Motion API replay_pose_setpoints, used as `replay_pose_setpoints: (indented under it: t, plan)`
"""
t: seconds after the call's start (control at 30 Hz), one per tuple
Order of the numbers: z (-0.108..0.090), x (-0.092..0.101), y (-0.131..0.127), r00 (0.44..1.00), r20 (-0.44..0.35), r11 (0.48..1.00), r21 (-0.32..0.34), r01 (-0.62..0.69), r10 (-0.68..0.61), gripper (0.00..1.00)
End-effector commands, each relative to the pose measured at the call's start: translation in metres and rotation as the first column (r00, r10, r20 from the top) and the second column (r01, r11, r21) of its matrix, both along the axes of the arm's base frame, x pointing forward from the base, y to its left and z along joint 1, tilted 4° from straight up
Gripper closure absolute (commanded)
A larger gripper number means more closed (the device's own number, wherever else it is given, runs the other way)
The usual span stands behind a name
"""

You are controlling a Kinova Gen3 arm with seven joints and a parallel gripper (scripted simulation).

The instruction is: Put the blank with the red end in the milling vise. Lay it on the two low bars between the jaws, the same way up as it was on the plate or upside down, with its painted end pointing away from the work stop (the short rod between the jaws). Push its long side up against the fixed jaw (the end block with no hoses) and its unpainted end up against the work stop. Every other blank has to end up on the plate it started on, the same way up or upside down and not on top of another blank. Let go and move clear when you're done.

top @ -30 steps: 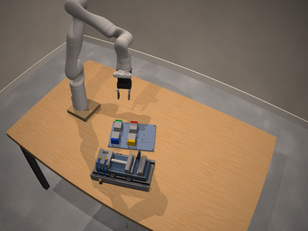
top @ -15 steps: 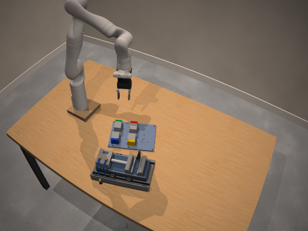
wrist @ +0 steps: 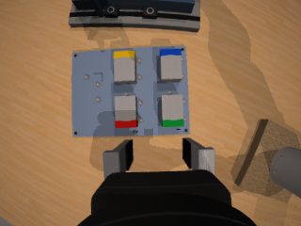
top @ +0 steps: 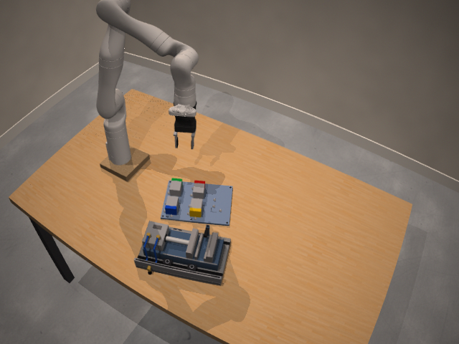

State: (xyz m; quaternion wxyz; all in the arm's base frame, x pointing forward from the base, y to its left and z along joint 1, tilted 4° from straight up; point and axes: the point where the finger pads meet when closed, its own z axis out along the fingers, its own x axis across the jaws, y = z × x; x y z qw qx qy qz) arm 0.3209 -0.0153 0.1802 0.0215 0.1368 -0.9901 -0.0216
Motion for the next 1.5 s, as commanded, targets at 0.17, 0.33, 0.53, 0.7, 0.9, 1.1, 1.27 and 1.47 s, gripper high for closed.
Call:
replay_pose_setpoints:
  t: [0.17,0.33,0.53,0.7,0.9,1.1,1.27,1.47]
  plan:
    - [0.0004,0.0004,0.0000,1.000,0.002,1.000,0.000,0.000,0.000,0.00]
    - [0.0004,0.0004,0.0000,1.000,0.002,1.000,0.000,0.000,0.000,0.00]
    - [0.0004,0.0004,0.0000,1.000,0.002,1.000,0.000,0.000,0.000,0.00]
    - [0.0004,0.0004,0.0000,1.000,0.002,1.000,0.000,0.000,0.000,0.00]
    - [0.0004,0.0004,0.0000,1.000,0.002,1.000,0.000,0.000,0.000,0.00]
    - [0.0004,0.0004,0.0000,1.000,0.002,1.000,0.000,0.000,0.000,0.00]
    - [0.0004,0.0004,0.0000,1.000,0.002,1.000,0.000,0.000,0.000,0.00]
    - [-0.0076,0.0003,-0.0001,1.000,0.002,1.000,0.000,0.000,0.000,0.00]
